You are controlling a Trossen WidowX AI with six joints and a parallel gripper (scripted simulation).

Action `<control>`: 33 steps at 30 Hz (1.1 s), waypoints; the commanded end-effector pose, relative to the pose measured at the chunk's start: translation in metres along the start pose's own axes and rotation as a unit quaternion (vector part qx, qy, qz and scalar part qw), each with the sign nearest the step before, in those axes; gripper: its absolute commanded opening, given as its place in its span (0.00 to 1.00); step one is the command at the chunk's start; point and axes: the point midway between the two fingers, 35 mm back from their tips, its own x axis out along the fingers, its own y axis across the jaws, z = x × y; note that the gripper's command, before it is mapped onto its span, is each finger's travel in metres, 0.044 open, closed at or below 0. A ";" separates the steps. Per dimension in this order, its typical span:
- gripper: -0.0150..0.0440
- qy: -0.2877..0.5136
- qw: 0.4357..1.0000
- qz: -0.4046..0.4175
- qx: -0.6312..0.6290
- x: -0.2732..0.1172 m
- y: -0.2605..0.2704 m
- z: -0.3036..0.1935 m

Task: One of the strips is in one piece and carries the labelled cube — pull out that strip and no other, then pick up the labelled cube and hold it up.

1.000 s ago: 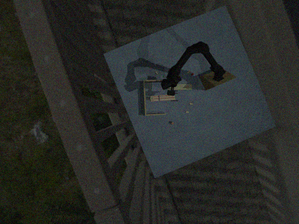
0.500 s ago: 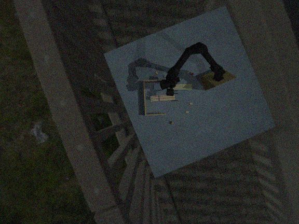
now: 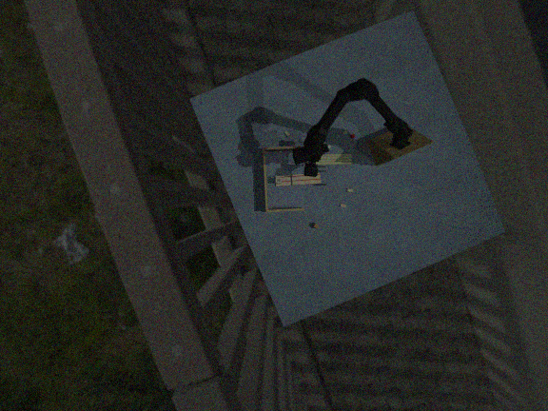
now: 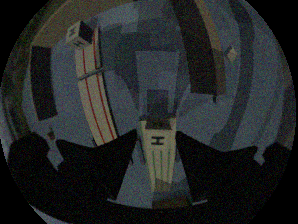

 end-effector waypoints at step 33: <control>0.25 0.005 1.000 -0.001 -0.003 -0.026 -0.011 -0.049</control>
